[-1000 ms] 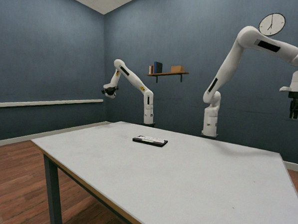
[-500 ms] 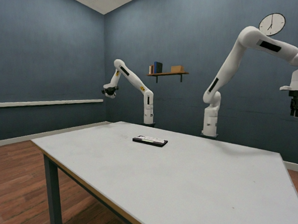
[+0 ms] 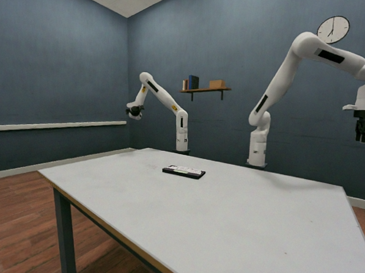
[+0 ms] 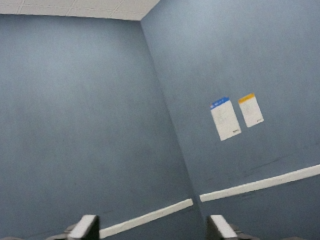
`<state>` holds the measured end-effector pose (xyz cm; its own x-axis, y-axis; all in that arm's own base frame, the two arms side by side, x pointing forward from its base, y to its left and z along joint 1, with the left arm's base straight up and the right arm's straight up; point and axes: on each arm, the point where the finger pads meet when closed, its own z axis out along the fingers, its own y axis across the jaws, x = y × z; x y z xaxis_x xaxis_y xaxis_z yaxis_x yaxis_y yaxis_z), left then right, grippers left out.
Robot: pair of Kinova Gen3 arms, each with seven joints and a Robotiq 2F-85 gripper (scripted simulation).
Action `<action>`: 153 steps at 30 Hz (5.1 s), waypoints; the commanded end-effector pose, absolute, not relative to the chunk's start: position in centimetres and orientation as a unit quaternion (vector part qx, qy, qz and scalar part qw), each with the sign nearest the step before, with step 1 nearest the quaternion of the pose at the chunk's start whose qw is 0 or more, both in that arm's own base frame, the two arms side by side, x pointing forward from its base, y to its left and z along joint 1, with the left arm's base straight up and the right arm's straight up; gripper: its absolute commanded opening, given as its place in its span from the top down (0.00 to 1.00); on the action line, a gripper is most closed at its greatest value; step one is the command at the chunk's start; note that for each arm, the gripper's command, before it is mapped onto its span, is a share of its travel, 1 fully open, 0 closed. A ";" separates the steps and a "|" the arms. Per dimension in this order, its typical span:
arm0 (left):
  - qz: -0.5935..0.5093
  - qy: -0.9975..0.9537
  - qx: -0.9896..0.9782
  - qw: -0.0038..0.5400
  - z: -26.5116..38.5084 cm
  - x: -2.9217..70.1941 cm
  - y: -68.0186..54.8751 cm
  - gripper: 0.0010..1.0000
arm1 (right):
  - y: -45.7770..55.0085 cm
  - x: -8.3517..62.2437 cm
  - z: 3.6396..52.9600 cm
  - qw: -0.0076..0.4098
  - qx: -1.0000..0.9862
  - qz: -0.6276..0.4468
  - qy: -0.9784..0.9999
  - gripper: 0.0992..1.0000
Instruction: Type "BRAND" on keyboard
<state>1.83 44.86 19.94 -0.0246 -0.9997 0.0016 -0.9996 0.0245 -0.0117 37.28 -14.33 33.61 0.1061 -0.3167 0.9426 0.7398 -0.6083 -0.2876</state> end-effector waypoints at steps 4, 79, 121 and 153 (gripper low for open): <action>0.000 0.718 -0.696 0.000 20.0 1.3 45.0 0.00 | -13.8 37.4 33.3 0.406 -0.621 -0.644 -0.185 1.00; 0.000 0.718 -0.696 0.000 20.0 1.3 45.0 0.00 | 10.7 43.3 19.7 0.126 -0.395 -0.449 -0.792 1.00; 0.000 0.718 -0.696 0.000 20.0 1.3 45.0 0.00 | 24.7 46.5 11.9 -0.060 -0.168 -0.225 -0.958 1.00; 0.000 0.718 -0.696 0.000 20.0 1.3 45.0 0.00 | 31.2 48.0 8.4 -0.151 -0.048 -0.103 -0.982 1.00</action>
